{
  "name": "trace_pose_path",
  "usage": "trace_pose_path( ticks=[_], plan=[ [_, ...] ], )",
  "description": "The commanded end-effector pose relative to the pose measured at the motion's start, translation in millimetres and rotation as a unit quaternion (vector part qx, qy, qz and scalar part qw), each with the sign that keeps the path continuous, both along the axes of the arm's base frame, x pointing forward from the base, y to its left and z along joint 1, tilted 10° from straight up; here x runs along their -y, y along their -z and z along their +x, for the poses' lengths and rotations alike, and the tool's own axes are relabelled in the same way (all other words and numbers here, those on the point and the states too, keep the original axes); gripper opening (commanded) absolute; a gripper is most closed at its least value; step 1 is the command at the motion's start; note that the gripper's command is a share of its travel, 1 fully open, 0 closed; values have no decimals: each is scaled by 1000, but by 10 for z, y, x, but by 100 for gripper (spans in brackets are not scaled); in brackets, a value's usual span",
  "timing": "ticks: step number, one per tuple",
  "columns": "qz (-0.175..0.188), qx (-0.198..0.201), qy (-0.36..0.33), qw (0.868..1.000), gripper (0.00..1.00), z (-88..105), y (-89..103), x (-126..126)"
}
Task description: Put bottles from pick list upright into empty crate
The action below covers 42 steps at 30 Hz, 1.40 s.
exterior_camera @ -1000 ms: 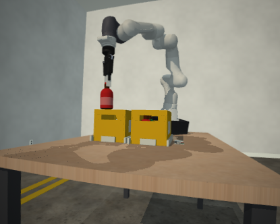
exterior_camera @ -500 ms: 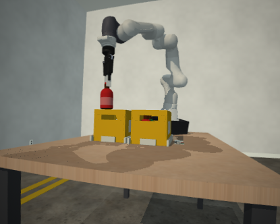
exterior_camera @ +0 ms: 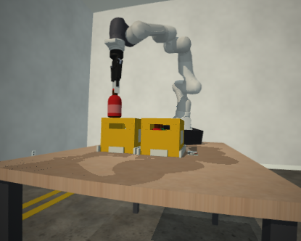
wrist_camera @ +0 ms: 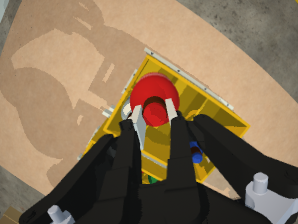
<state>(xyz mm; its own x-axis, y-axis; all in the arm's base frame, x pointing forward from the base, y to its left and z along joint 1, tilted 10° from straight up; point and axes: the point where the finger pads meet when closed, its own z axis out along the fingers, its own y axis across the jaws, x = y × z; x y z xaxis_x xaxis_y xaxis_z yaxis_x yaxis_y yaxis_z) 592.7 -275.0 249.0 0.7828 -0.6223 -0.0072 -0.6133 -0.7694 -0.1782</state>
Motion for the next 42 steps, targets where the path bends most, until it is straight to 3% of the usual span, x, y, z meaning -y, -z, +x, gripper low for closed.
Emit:
trace_pose_path(
  ticks=[1,13,42],
  plan=[
    [-4,5,4,1000,0,12,-83,45],
    [-4,5,4,1000,0,12,-83,45],
    [-4,5,4,1000,0,-19,-152,-490]
  ],
)
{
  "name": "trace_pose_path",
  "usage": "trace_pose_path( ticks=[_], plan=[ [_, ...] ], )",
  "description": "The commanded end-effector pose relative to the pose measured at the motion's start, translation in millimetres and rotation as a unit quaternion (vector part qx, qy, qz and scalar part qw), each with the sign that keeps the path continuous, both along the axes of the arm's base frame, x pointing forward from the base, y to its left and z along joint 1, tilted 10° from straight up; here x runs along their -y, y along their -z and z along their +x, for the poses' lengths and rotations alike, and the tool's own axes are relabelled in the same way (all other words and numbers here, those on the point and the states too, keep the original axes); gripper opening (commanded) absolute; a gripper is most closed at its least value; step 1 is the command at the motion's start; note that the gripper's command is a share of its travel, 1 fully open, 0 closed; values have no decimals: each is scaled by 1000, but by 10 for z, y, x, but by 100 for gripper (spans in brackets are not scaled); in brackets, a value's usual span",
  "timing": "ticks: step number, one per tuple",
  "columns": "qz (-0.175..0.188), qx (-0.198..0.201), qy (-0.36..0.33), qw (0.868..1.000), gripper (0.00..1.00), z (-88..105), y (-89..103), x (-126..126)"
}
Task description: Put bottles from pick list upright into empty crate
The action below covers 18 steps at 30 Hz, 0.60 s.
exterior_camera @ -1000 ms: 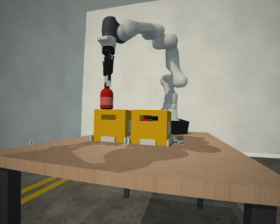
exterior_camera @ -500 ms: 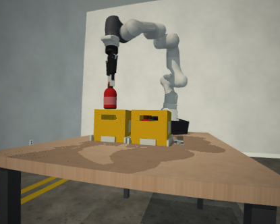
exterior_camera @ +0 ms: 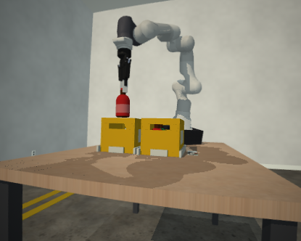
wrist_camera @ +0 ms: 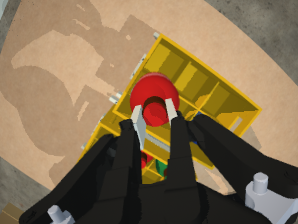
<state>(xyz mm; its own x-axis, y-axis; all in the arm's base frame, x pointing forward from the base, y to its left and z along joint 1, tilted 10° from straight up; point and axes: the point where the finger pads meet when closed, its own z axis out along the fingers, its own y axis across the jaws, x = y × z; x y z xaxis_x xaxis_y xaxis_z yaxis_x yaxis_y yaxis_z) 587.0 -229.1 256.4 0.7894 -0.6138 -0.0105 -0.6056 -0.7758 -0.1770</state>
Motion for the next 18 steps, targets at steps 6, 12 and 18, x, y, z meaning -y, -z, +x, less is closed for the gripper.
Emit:
trace_pose_path(
  ticks=[6,12,18],
  plan=[
    [-5,7,9,1000,0,34,-88,-110],
    [-5,7,9,1000,0,27,-104,-229],
    [-5,7,9,1000,0,20,-119,-348]
  ],
)
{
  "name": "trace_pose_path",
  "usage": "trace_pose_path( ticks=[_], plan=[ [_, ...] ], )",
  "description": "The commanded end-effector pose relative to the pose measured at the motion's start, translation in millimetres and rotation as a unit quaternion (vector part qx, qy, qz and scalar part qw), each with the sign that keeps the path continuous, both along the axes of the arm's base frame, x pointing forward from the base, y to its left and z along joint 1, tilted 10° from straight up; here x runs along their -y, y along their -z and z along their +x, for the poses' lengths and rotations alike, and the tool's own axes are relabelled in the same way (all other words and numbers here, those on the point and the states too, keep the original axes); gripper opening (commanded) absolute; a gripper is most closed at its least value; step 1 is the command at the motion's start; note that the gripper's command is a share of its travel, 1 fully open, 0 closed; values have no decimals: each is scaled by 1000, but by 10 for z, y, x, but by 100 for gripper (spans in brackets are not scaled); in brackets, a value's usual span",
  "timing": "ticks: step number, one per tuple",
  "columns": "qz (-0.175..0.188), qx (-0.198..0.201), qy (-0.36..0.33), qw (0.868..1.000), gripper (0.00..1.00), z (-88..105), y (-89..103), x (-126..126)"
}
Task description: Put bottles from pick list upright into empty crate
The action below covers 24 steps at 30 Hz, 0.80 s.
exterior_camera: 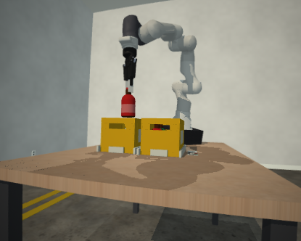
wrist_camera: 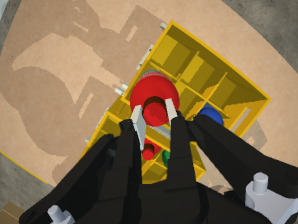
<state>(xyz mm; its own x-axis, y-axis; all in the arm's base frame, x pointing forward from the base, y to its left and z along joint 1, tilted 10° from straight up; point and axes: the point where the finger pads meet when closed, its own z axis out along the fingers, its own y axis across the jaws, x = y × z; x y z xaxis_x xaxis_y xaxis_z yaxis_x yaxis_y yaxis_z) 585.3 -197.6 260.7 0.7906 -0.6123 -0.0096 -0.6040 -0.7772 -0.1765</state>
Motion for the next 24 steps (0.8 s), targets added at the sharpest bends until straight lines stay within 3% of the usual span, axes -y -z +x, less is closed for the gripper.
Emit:
trace_pose_path(
  ticks=[1,24],
  plan=[
    [-4,7,10,1000,0,36,-78,-52],
    [-4,7,10,1000,0,14,-127,-428]
  ],
)
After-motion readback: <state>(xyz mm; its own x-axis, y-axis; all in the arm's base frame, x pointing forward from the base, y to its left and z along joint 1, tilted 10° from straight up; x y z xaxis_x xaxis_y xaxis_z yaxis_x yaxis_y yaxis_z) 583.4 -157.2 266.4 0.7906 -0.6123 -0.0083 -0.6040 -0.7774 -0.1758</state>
